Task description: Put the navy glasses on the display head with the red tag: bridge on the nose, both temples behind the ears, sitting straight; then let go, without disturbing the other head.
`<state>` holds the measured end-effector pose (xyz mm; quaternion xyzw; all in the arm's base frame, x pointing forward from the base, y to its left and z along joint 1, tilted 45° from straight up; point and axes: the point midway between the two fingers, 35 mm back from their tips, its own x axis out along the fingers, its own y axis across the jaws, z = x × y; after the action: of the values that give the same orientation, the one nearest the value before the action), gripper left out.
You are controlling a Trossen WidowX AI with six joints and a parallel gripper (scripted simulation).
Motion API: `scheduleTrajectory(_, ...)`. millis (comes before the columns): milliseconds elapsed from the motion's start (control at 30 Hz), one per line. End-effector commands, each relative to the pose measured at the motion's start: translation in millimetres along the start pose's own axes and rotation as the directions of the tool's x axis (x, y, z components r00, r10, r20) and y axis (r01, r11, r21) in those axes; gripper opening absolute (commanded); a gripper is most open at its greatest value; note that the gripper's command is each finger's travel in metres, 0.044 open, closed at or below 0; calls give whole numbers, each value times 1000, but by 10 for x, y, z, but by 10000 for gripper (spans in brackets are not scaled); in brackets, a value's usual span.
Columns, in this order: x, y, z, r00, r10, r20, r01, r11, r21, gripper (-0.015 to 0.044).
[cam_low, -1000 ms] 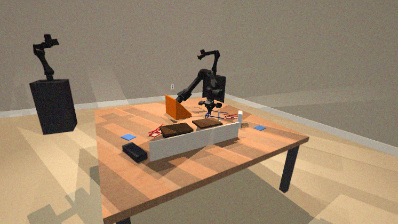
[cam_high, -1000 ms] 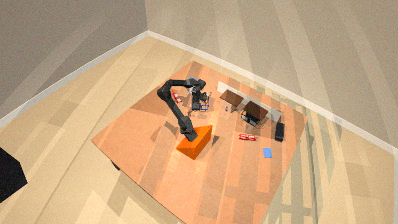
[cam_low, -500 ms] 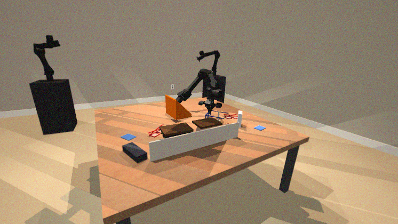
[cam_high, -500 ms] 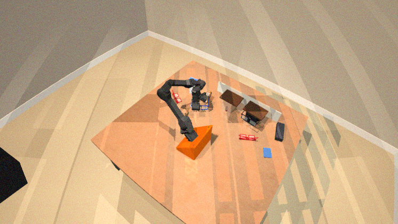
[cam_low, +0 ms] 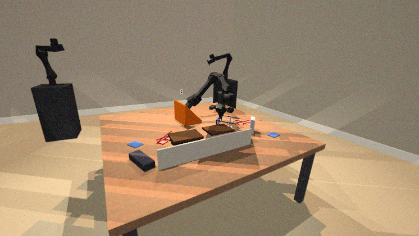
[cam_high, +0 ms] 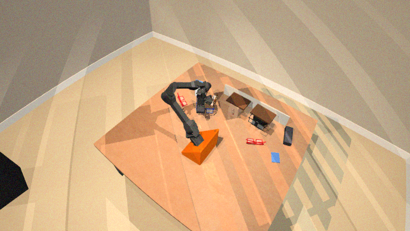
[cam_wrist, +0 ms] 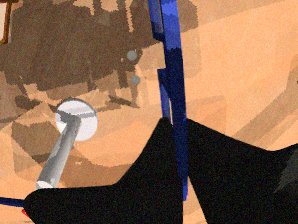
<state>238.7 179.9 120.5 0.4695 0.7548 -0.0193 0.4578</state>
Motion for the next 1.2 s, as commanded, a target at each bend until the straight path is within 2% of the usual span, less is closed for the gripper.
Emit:
scheduleTrajectory(0, -191, 26, -1, 1000, 6, 8, -5, 1000, -9, 0)
scheduleTrajectory(200, -523, 13, -43, 1000, 6, 7, -6, 1000, -8, 0)
scheduleTrajectory(400, -534, 4, -8, 1000, 5, 9, -5, 999, -32, 0)
scheduleTrajectory(767, -544, -104, 368, 1000, -1, 27, 9, 961, -277, 0)
scheduleTrajectory(1167, -560, -289, 775, 999, -8, 40, 28, 842, -538, 0)
